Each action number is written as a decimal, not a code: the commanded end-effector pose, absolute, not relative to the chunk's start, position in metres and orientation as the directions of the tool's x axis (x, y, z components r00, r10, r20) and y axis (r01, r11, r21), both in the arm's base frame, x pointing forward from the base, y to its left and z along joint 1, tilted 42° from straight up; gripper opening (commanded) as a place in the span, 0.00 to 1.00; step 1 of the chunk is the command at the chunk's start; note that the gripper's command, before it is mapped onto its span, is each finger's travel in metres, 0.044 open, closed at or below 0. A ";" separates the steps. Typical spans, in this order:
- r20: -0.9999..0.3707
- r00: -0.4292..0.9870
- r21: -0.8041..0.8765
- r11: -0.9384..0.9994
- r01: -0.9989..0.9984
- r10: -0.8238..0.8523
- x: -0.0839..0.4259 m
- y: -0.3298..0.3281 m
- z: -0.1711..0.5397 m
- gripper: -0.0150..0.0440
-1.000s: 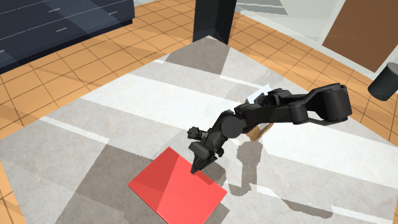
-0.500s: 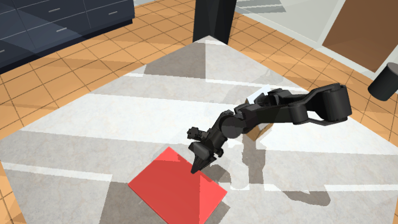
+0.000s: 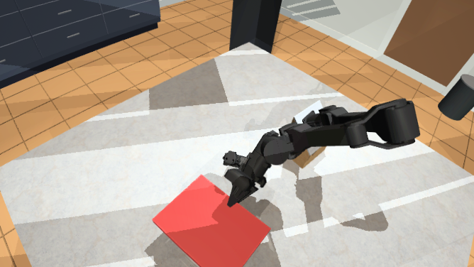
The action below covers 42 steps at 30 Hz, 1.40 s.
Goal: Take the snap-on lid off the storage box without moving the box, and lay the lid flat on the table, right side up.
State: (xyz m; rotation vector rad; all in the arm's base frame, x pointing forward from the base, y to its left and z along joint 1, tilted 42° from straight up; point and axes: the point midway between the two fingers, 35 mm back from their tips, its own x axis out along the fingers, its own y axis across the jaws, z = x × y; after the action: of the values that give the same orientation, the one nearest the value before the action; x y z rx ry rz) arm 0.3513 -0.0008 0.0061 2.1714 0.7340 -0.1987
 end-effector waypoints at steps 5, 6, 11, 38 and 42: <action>-0.372 0.819 0.659 -0.496 0.565 0.438 0.351 -0.002 0.008 0.25; -0.372 0.819 0.659 -0.496 0.565 0.438 0.351 -0.003 0.008 0.25; -0.372 0.819 0.659 -0.496 0.565 0.438 0.351 -0.003 0.009 0.25; -0.372 0.819 0.659 -0.496 0.565 0.438 0.350 -0.007 0.013 0.25; -0.372 0.819 0.659 -0.496 0.565 0.438 0.349 -0.007 0.013 0.25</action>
State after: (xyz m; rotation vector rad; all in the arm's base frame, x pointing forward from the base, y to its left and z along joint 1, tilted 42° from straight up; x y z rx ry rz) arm 0.3495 -0.0059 0.0121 2.1718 0.7348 -0.1999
